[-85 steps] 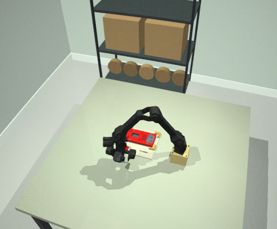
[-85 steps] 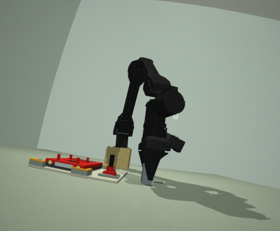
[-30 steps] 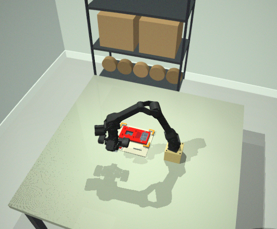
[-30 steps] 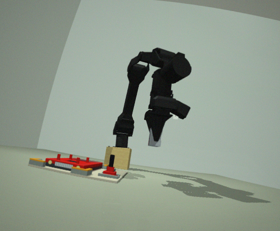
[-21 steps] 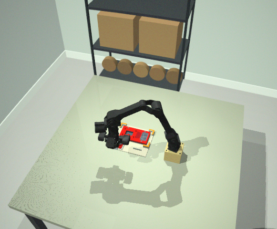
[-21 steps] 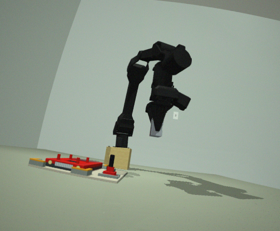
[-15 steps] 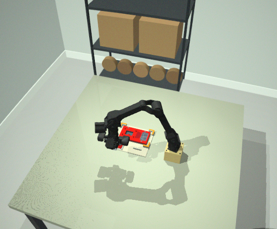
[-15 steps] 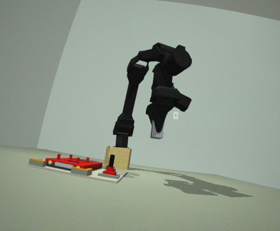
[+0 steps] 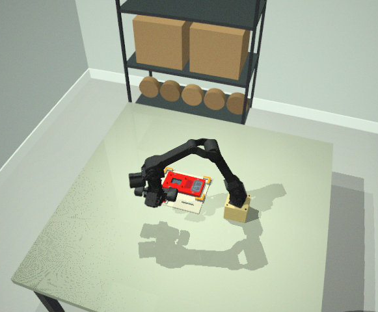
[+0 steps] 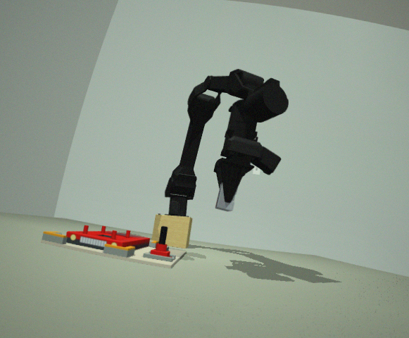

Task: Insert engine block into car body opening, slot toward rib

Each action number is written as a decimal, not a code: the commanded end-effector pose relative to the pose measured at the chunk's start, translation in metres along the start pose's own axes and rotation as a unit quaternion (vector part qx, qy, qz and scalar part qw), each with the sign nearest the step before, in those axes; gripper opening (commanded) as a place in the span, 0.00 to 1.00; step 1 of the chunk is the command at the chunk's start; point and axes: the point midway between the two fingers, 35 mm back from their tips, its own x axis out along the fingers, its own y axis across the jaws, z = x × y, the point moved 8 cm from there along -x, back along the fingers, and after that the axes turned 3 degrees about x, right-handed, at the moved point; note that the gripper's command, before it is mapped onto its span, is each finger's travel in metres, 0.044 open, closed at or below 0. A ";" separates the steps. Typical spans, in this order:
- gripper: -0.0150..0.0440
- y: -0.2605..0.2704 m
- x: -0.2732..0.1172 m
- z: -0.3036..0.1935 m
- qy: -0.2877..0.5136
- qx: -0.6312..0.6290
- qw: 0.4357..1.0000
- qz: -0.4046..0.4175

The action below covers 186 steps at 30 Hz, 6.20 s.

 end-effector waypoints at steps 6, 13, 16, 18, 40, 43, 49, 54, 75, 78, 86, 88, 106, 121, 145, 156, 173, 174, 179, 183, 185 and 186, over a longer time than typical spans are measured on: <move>0.25 0.000 0.003 0.030 0.121 0.004 0.993 -0.004; 0.25 0.002 0.012 0.053 0.233 0.004 0.972 -0.009; 0.25 0.003 0.017 0.063 0.278 0.001 0.960 -0.016; 0.25 0.004 0.019 0.069 0.304 -0.002 0.952 -0.022; 0.25 0.006 0.064 0.073 0.311 0.002 0.950 -0.021; 0.25 0.006 0.069 0.073 0.311 0.002 0.950 -0.021; 0.25 0.006 0.080 0.074 0.311 0.002 0.950 -0.021; 0.25 0.006 0.090 0.075 0.311 0.001 0.950 -0.021; 0.25 0.006 0.129 0.079 0.311 0.001 0.950 -0.021; 0.25 0.006 0.133 0.079 0.311 0.001 0.950 -0.021; 0.52 0.005 0.126 0.080 0.311 0.004 0.950 -0.024; 0.61 0.005 0.126 0.080 0.311 0.004 0.950 -0.024; 1.00 0.005 0.118 0.086 0.311 0.002 0.950 -0.022; 1.00 0.007 0.093 0.106 0.311 -0.003 0.950 -0.022; 1.00 0.005 0.090 0.098 0.278 0.138 0.949 -0.050; 1.00 0.004 0.086 0.088 0.231 0.317 0.917 -0.075; 1.00 0.001 0.080 0.074 0.156 0.574 0.799 -0.089; 1.00 0.001 0.080 0.073 0.152 0.588 0.789 -0.089; 1.00 0.001 0.078 0.068 0.130 0.655 0.739 -0.087; 1.00 0.000 0.077 0.065 0.114 0.705 0.695 -0.084; 1.00 0.000 0.076 0.063 0.106 0.729 0.671 -0.082; 1.00 0.000 0.076 0.062 0.102 0.740 0.660 -0.080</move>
